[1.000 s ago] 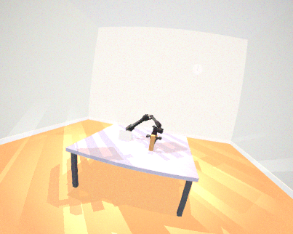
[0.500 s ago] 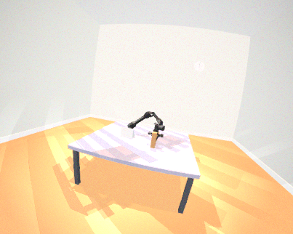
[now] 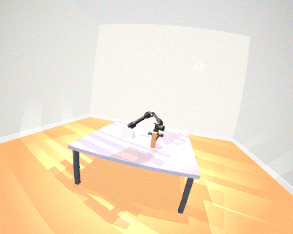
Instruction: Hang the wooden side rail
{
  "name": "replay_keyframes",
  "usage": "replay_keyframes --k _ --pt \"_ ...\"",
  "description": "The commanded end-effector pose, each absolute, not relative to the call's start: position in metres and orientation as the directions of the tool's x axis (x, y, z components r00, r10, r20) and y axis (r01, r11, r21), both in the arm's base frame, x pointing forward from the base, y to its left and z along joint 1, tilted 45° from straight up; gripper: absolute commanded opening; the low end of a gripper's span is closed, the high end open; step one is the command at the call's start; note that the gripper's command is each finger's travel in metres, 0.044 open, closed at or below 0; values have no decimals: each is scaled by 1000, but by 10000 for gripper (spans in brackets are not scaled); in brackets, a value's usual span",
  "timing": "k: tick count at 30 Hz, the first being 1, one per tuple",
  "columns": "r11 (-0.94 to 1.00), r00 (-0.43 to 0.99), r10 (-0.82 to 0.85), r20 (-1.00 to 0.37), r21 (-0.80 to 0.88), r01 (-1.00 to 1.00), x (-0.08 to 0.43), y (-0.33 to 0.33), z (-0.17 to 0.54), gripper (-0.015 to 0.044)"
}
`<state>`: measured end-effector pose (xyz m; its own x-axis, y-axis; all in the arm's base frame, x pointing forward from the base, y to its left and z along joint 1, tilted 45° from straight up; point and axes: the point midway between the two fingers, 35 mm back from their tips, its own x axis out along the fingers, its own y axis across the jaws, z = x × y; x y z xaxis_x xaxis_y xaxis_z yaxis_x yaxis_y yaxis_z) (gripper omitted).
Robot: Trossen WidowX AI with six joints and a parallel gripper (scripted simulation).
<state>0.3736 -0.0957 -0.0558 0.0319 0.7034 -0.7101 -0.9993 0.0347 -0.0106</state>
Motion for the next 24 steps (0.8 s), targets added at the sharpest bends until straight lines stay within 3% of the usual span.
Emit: replay_keyframes --k 1,24 --pt "40 39 701 -712 -15 -999 373 -100 -55 0" --pt "40 39 701 -712 -15 -999 373 -98 -58 0"
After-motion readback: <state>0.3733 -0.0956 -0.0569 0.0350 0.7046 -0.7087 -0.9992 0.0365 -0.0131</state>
